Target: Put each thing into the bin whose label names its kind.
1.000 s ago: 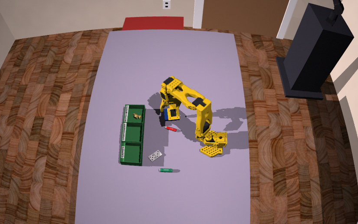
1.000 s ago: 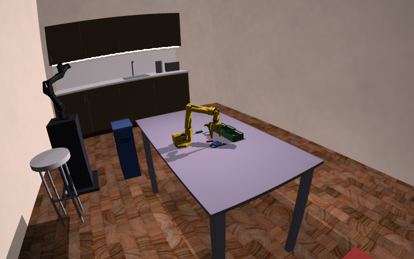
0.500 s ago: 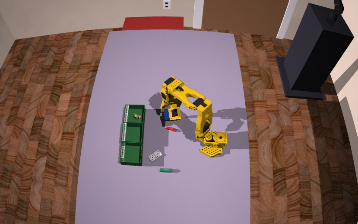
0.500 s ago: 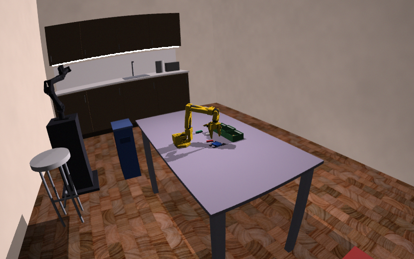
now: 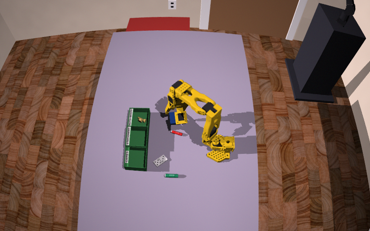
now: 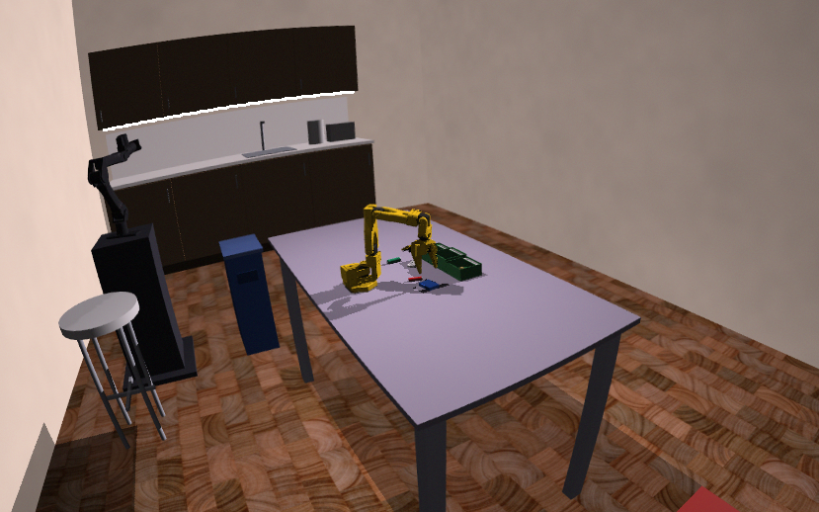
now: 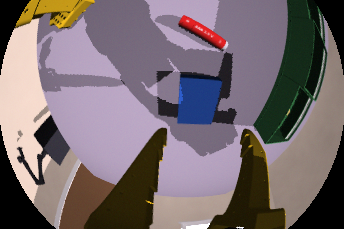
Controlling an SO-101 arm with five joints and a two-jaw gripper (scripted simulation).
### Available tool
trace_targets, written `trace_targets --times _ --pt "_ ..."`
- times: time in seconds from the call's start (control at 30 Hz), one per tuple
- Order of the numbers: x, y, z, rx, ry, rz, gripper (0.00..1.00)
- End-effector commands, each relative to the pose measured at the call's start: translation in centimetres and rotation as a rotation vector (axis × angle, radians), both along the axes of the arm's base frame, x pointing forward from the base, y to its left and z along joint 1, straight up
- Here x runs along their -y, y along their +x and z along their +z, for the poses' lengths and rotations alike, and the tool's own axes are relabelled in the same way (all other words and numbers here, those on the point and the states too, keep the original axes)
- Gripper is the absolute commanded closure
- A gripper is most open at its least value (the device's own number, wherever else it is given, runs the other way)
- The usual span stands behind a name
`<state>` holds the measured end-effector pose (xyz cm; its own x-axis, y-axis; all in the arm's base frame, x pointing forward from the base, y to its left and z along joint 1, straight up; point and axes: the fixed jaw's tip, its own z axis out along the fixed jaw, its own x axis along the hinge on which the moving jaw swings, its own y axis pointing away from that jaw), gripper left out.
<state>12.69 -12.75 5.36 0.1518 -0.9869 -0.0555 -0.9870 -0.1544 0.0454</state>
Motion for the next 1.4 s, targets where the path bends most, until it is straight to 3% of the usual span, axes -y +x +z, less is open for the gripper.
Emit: trace_targets --times 0.0,0.53,1.03,1.37 --pt "0.4 0.2 0.7 0.040 -0.035 -0.004 0.65" --pt "0.5 0.3 -0.4 0.040 -0.035 -0.004 0.65" --pt "0.6 0.3 -3.3 0.040 -0.035 -0.004 0.65" --pt "0.5 0.2 -4.2 0.040 -0.035 -0.004 0.65"
